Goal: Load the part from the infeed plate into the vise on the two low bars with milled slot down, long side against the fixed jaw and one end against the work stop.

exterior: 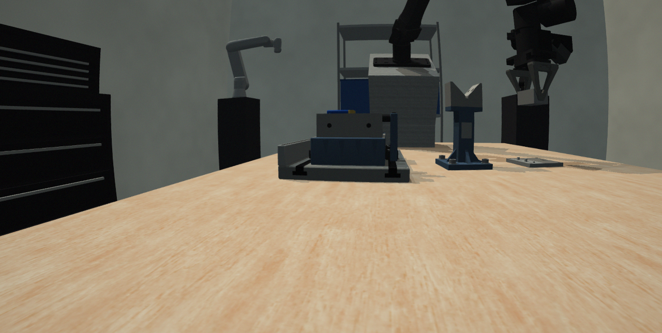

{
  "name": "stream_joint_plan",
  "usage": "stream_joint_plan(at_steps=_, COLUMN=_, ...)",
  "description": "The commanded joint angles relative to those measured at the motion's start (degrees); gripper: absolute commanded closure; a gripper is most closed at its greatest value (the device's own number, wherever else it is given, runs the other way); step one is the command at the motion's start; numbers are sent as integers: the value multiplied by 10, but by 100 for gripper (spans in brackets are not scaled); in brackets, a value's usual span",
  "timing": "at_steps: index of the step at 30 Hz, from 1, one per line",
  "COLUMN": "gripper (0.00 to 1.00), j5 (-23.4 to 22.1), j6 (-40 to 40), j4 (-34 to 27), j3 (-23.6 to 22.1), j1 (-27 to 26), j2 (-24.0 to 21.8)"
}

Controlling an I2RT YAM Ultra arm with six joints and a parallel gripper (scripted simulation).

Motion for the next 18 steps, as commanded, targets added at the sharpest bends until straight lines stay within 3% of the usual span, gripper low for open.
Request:
stream_joint_plan(at_steps=1, gripper=100, j5=4, j6=13, j4=-42, j3=14, j1=18, j2=-44)
stream_joint_plan(at_steps=18, gripper=100, j5=15, j6=38, j4=-134, j3=41, j1=45, j2=-101)
